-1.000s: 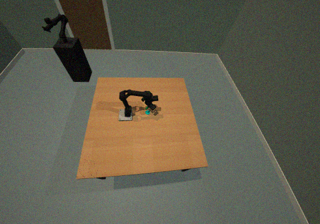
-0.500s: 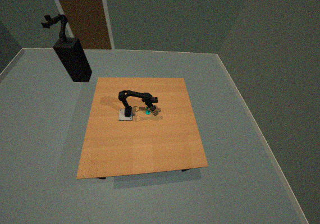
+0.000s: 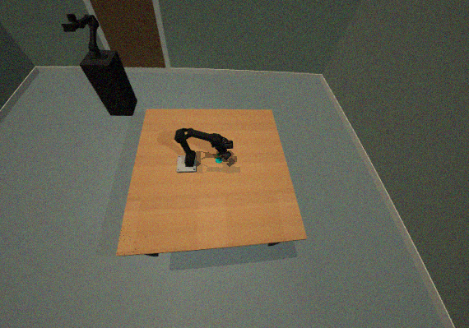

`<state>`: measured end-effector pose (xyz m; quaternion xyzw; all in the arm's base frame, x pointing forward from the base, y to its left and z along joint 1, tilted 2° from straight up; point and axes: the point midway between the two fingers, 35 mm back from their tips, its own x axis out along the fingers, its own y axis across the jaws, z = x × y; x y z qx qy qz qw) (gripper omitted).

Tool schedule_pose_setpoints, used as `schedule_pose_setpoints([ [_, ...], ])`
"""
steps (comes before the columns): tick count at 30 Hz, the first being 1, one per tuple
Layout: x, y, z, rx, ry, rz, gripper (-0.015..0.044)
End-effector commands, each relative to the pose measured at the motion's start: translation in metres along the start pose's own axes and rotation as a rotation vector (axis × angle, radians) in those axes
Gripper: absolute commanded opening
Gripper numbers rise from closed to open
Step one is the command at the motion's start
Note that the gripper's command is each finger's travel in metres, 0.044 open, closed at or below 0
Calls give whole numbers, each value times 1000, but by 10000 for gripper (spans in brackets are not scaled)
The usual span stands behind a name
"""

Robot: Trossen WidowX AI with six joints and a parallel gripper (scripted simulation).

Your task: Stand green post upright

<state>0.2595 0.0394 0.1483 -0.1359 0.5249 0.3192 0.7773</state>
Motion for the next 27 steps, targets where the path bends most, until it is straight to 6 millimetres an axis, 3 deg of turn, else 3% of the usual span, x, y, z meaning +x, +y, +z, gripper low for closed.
schedule_pose_setpoints([
  [1, 2, 0, -1, 5, -35, 11, 22],
  [27, 5, -7, 0, 34, -227, 40, 22],
])
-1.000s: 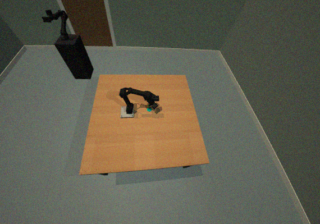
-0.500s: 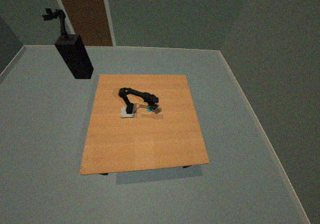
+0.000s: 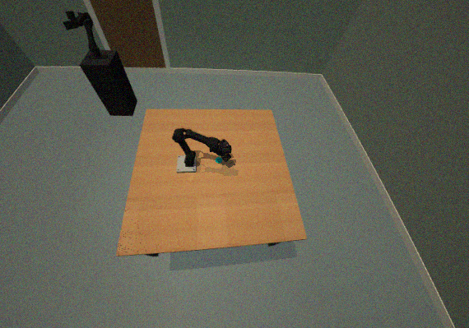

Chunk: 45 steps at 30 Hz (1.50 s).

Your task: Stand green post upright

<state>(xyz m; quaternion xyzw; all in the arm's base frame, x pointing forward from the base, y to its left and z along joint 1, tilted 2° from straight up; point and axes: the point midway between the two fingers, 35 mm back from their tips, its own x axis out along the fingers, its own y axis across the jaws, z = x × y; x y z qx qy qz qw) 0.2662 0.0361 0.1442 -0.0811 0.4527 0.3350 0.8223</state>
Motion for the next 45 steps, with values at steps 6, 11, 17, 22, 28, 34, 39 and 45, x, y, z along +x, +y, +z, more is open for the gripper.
schedule_pose_setpoints([
  [6, 0, -1, -1, 3, -72, 12, 22],
  [11, 0, -3, -1, 5, -108, 16, 22],
  [17, 0, -4, -1, 5, -152, 20, 22],
  [22, -1, -5, -2, 5, -188, 23, 22],
  [28, -2, -6, -2, 3, -231, 27, 22],
  [34, -3, -7, -3, 0, -274, 29, 22],
  [39, -5, -7, -3, -4, -309, 31, 22],
  [45, -6, -8, -4, -10, -351, 33, 22],
])
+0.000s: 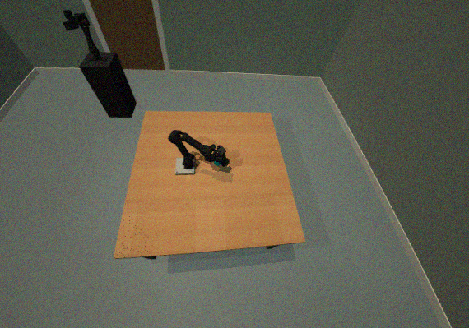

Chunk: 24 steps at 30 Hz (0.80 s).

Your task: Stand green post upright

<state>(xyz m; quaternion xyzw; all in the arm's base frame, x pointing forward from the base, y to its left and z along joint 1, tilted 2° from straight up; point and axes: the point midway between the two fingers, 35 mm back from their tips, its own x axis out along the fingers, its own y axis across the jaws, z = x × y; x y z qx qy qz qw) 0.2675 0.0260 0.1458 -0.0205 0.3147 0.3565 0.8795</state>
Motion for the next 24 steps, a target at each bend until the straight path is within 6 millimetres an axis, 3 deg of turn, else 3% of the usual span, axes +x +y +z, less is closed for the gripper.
schedule_pose_setpoints([
  [1, -1, 1, -1, -7, -34, 5, 22],
  [24, -10, 1, -4, -43, -188, 13, 22],
])
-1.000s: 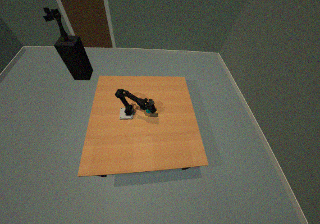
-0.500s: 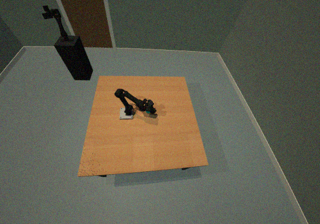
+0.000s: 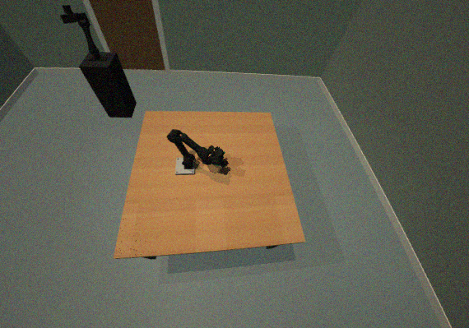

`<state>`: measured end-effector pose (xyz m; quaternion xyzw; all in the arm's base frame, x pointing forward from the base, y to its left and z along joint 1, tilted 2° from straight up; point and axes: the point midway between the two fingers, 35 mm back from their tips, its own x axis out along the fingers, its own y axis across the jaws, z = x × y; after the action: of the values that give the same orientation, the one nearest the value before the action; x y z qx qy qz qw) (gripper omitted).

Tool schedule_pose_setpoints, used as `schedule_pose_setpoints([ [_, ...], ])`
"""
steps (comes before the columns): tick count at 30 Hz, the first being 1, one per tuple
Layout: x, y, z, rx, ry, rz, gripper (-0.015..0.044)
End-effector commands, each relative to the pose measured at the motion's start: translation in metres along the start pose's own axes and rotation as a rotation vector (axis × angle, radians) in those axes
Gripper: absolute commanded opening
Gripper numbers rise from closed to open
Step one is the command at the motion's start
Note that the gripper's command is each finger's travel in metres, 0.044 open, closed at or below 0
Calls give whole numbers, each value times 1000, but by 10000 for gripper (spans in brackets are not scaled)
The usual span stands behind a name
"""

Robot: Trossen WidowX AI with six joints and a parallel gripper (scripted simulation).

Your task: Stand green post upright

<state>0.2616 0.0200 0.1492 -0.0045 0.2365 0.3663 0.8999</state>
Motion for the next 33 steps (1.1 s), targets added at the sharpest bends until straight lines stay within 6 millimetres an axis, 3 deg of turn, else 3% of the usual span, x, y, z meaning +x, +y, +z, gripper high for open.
schedule_pose_setpoints([
  [1, -2, 1, -1, -11, -32, 4, 22],
  [33, -19, 9, -5, -92, -228, 16, 22],
])
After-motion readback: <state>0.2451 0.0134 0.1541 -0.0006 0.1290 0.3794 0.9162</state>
